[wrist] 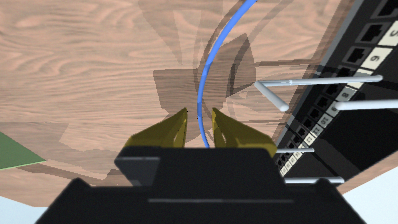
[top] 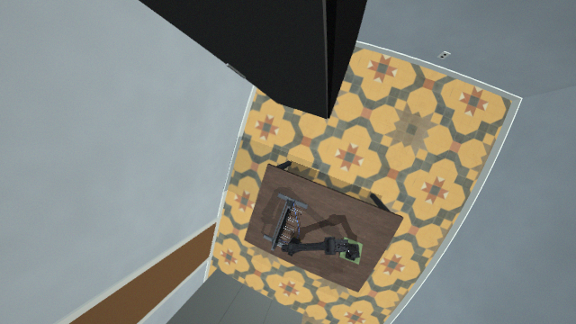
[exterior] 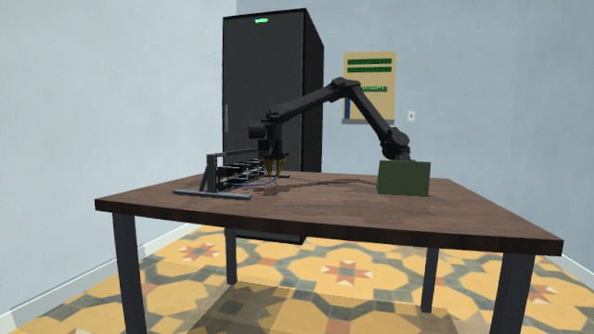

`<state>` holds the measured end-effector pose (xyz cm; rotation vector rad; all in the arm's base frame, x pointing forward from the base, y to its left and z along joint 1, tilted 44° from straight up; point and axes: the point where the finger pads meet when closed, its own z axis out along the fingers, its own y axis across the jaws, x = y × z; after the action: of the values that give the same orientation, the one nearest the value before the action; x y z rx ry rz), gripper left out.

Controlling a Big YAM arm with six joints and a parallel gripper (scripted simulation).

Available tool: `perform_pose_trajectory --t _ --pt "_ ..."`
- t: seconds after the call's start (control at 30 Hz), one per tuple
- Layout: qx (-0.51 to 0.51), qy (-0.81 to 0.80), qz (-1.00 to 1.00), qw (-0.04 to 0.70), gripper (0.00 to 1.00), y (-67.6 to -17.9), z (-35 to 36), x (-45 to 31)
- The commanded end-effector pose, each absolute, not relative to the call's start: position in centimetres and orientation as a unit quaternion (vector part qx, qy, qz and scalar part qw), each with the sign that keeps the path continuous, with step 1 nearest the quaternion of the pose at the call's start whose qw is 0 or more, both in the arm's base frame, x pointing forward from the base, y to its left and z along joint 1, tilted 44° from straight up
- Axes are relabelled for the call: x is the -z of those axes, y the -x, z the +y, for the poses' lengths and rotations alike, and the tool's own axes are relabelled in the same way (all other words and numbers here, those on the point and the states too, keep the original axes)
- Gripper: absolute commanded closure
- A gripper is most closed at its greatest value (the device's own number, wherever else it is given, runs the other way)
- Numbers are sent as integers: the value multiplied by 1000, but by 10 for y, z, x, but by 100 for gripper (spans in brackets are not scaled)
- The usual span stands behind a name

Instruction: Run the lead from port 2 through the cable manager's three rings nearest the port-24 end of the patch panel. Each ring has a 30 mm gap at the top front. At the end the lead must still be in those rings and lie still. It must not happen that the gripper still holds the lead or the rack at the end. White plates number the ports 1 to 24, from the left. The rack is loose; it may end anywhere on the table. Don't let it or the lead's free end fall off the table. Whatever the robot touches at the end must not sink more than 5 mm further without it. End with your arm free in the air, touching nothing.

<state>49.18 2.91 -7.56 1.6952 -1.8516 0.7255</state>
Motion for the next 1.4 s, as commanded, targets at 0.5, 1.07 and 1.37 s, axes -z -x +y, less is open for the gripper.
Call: perform_pose_trajectory --t 0.5,1.07,1.37 --pt "-274 -627 -686 249 69 -500 30 66" --pt "-270 -627 -684 256 69 -497 25 78" --pt "-272 -629 -683 253 69 -499 25 81"
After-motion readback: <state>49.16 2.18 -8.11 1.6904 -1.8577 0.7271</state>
